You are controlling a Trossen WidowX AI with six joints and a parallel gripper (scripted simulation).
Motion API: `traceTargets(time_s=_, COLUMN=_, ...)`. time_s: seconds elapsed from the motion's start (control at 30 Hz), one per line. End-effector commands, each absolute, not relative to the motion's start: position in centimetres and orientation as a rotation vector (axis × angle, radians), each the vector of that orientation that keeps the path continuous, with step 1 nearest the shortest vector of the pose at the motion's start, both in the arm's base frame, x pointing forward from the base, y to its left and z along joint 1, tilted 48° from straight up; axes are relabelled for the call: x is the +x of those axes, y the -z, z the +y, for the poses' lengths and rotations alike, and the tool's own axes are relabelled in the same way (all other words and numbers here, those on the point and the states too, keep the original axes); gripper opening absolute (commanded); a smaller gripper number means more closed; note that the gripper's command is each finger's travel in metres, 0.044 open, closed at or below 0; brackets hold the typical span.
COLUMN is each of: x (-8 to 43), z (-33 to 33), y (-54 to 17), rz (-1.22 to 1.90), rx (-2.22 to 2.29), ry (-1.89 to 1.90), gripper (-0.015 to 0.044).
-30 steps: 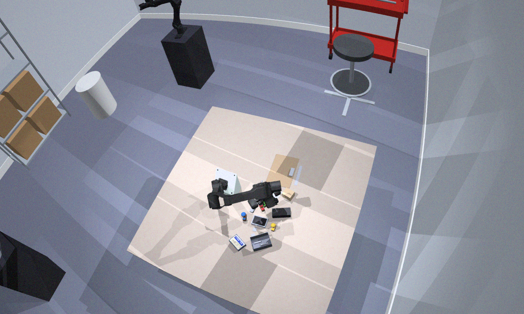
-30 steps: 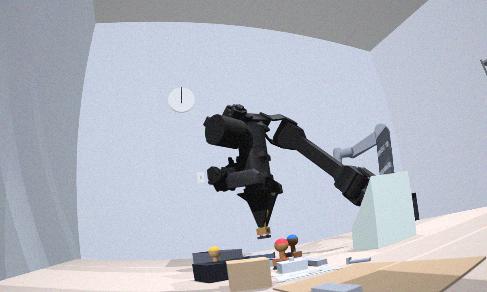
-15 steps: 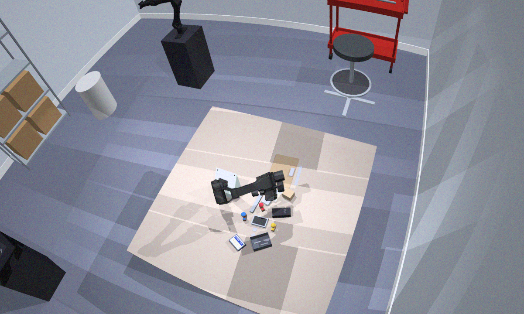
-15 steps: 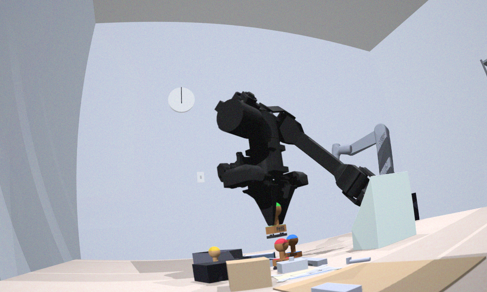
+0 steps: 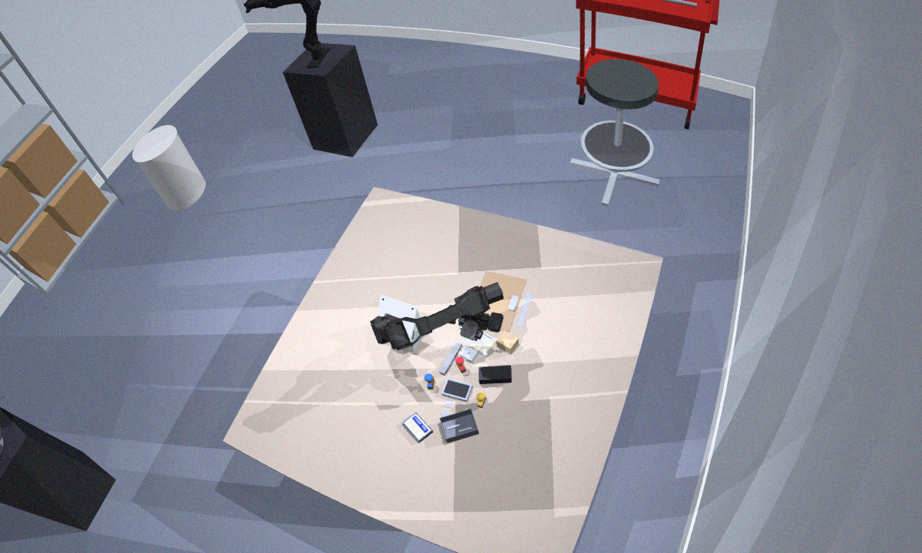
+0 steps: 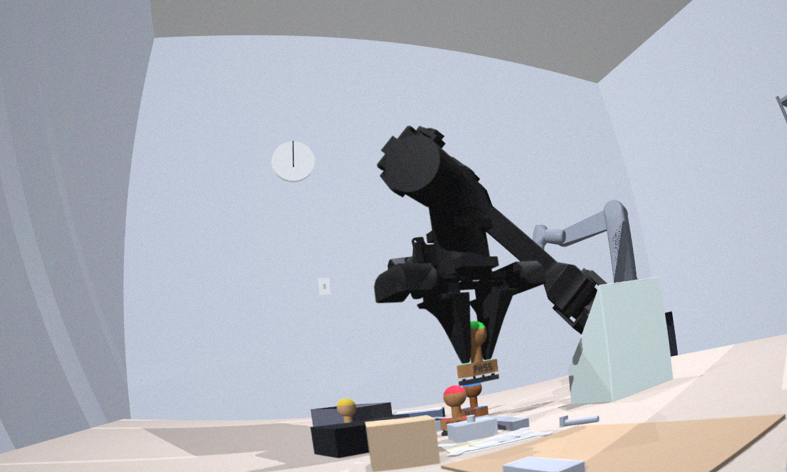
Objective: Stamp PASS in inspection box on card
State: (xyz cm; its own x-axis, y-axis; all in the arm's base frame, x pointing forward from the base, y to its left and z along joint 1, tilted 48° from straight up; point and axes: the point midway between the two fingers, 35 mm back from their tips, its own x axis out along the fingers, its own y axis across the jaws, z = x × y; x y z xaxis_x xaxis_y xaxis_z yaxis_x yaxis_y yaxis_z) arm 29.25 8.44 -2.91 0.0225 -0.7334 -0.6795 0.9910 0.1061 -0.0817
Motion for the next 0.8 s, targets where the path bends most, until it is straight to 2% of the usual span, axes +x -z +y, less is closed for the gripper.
traceTargets(time_s=0.0, x=28.91, z=9.57, y=3.99, rz=0.591, rx=0.576, ry=1.455, gripper=0.0000)
traceTargets(time_s=0.77, x=29.02, z=8.78, y=4.87, rz=0.588, rx=0.579, ry=1.456, gripper=0.0000)
